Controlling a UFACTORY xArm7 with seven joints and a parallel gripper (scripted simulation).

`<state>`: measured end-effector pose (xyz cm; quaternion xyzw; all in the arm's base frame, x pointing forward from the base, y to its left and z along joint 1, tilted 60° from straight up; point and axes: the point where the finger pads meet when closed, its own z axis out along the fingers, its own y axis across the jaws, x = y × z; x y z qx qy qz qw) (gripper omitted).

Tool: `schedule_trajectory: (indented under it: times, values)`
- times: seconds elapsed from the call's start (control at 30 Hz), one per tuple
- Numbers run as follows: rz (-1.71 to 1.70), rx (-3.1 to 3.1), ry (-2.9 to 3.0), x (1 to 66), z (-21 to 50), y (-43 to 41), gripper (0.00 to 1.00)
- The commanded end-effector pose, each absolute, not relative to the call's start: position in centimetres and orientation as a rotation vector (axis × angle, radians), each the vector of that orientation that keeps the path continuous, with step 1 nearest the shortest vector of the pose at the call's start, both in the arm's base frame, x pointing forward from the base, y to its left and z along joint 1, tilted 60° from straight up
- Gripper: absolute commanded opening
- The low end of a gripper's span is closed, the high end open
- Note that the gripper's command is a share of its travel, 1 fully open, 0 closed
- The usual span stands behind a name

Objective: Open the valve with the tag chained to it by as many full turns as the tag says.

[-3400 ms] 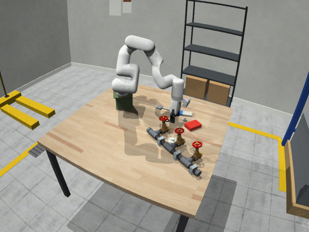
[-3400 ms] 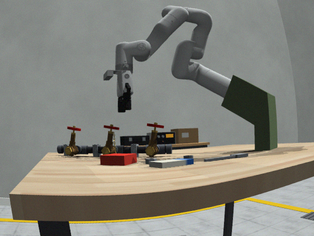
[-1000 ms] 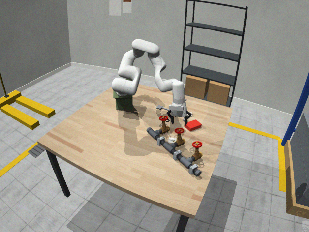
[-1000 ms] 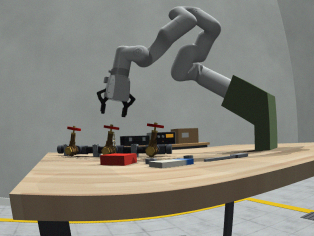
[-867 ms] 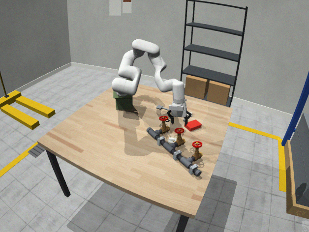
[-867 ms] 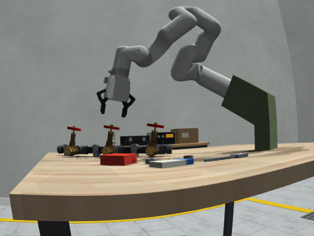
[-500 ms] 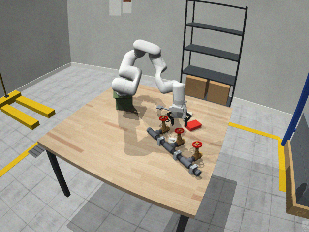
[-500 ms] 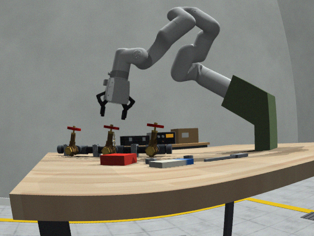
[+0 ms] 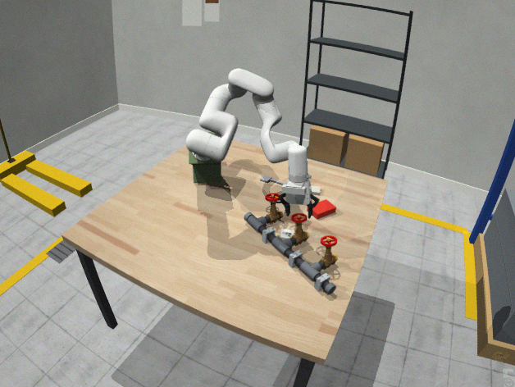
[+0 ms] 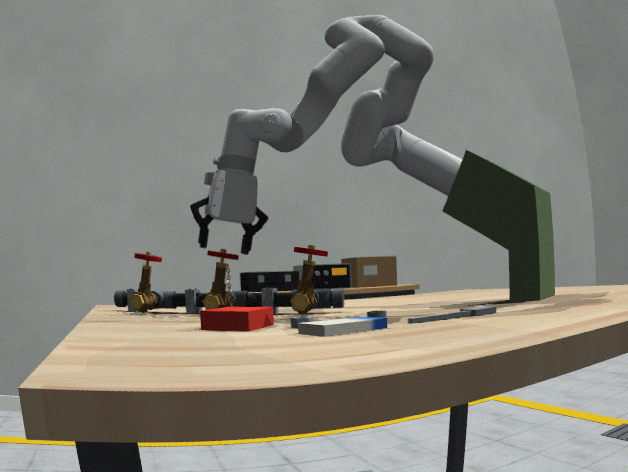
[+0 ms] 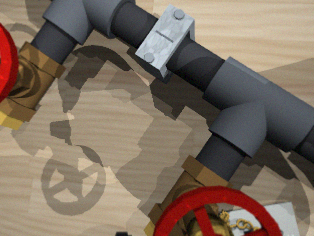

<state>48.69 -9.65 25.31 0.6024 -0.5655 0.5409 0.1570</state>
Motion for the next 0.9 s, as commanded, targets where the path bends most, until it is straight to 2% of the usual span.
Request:
schedule_trajectory:
  times: [0.0, 0.5, 0.53, 0.87]
  values:
    - [1.553, 1.728, -1.617, 49.26, 25.09, -10.25, 1.00]
    - [1.553, 1.728, -1.617, 49.67, 24.75, -10.96, 1.00]
    - [1.553, 1.728, -1.617, 49.67, 24.75, -10.96, 0.00]
    - [1.553, 1.728, -1.617, 49.67, 24.75, -10.96, 0.00]
